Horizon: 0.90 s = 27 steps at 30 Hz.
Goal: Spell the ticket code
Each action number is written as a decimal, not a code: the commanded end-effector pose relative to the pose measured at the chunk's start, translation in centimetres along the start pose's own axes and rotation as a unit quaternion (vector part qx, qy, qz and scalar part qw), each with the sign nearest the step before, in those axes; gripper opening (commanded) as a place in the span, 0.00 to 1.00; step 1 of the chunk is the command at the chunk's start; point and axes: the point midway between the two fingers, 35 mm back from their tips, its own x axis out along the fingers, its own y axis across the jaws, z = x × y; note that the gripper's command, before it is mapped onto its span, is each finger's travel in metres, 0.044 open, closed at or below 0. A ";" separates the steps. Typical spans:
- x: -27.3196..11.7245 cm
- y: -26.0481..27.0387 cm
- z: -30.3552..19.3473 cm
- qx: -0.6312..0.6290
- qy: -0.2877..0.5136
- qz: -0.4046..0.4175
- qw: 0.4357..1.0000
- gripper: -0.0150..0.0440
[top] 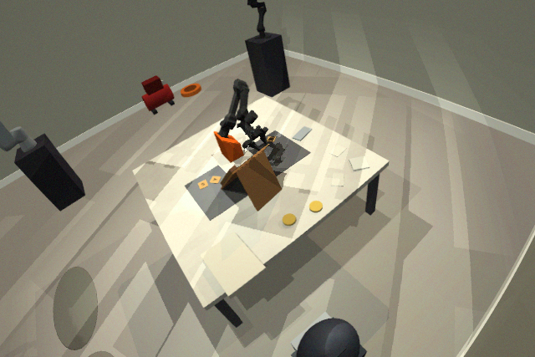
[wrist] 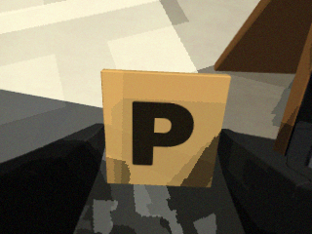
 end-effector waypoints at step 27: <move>0.0 -1.6 -0.1 0.000 0.003 0.000 1.000 0.25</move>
